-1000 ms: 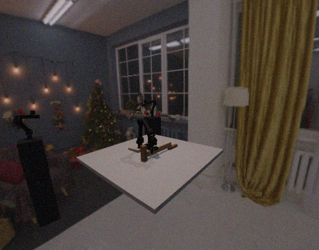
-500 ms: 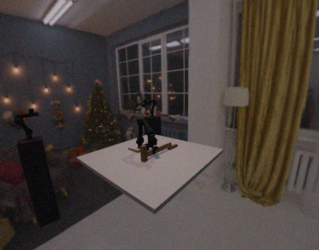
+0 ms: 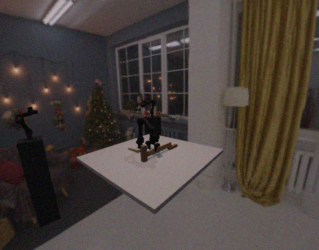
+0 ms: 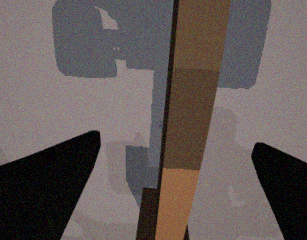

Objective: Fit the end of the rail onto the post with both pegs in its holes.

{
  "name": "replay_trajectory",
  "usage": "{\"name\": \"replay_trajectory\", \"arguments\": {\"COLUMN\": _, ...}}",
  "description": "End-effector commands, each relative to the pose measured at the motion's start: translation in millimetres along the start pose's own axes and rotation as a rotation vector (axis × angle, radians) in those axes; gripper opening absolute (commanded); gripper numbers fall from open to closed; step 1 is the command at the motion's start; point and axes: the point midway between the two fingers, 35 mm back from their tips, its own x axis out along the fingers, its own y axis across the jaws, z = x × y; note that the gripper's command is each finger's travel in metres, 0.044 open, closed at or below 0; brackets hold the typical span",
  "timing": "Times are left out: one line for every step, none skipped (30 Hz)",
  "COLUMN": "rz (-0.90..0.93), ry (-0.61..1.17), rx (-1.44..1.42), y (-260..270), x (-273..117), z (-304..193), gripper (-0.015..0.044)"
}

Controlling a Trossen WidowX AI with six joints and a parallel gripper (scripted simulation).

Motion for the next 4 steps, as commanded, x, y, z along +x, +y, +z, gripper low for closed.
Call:
{"name": "replay_trajectory", "arguments": {"rz": -0.004, "ry": -0.002, "rx": 0.003, "y": -0.9, "x": -1.8, "z": 0.8, "gripper": 0.044}}
{"name": "replay_trajectory", "arguments": {"rz": -0.004, "ry": -0.002, "rx": 0.003, "y": -0.9, "x": -1.8, "z": 0.8, "gripper": 0.044}}
{"name": "replay_trajectory", "arguments": {"rz": -0.004, "ry": -0.002, "rx": 0.003, "y": -0.9, "x": -1.8, "z": 0.8, "gripper": 0.044}}
{"name": "replay_trajectory", "arguments": {"rz": -0.004, "ry": -0.002, "rx": 0.003, "y": -0.9, "x": -1.8, "z": 0.8, "gripper": 0.044}}
